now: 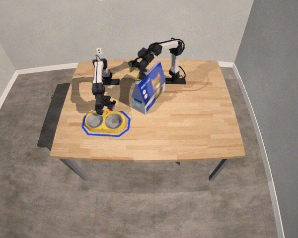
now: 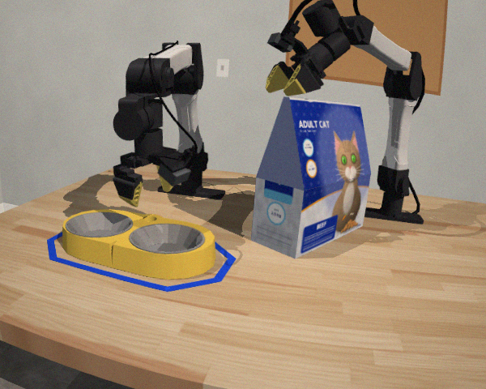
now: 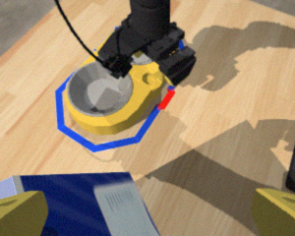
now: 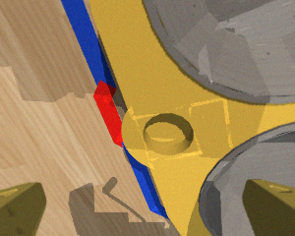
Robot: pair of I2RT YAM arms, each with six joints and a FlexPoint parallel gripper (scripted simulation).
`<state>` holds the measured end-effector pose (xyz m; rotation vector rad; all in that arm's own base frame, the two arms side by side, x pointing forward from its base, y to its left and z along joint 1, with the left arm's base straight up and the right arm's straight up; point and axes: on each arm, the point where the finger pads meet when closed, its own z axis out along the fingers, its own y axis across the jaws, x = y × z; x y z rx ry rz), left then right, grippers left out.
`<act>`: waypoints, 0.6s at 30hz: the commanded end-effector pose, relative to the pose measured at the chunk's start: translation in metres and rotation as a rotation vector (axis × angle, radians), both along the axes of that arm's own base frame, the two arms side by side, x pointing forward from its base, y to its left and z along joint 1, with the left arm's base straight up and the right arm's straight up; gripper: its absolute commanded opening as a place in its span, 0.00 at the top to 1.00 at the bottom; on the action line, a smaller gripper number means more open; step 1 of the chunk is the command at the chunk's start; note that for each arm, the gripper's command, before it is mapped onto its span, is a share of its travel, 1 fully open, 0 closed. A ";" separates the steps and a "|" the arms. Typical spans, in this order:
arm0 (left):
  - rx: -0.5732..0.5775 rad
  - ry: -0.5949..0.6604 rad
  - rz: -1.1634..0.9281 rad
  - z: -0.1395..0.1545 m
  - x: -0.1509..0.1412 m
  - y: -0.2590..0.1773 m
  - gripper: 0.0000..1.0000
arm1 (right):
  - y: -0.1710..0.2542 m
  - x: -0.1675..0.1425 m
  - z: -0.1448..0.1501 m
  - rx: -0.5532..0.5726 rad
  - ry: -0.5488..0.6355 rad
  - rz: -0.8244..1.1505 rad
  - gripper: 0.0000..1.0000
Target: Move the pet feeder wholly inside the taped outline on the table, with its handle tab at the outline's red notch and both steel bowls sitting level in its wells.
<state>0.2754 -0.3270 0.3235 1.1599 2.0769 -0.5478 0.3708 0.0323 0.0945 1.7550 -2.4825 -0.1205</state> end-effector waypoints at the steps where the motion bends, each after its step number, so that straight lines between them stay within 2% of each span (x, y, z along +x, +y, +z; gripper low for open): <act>1: -0.011 -0.011 -0.005 0.005 -0.002 0.001 0.00 | 0.001 0.010 0.026 -0.006 -0.195 -0.270 0.00; 8: -0.011 -0.011 -0.005 0.005 -0.002 0.001 0.00 | 0.001 0.005 0.041 0.037 -0.327 -0.590 0.00; 10: -0.011 -0.011 -0.005 0.005 -0.002 0.001 0.00 | 0.001 0.005 0.041 0.037 -0.327 -0.590 0.00; 18: -0.011 -0.011 -0.005 0.005 -0.002 0.001 0.00 | -0.001 -0.007 0.058 0.152 -0.463 -0.979 0.00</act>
